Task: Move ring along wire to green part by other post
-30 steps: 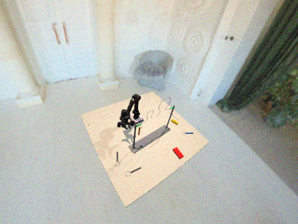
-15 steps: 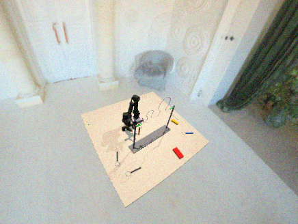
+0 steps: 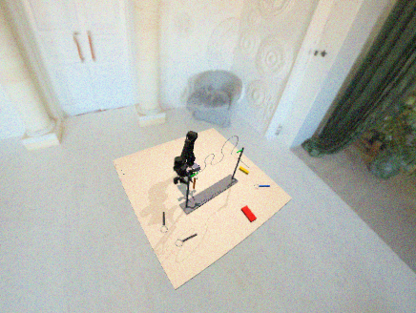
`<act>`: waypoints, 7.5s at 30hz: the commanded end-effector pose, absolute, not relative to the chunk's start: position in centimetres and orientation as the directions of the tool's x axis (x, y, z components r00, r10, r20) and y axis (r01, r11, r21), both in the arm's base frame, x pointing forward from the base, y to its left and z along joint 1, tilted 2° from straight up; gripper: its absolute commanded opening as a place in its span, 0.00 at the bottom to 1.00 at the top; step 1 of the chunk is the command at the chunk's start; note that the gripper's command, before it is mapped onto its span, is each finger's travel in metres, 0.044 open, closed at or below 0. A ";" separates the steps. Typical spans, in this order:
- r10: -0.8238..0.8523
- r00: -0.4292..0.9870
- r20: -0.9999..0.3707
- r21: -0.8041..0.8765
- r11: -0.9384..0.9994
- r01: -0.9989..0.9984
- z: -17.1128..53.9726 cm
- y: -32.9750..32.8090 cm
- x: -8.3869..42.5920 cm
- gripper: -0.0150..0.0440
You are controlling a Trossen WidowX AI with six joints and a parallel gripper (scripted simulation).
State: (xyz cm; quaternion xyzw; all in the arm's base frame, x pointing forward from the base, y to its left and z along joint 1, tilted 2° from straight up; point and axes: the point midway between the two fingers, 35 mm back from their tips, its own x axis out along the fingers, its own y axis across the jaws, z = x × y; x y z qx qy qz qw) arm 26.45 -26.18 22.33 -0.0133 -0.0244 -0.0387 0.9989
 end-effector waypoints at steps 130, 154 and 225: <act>-0.073 0.996 0.060 -0.025 0.997 0.075 24.6 -24.1 33.8 0.00; -0.072 0.996 0.062 0.143 0.988 0.062 24.7 -19.7 34.2 0.00; 0.373 0.922 0.101 0.990 -0.125 -0.058 42.6 -6.3 28.7 0.00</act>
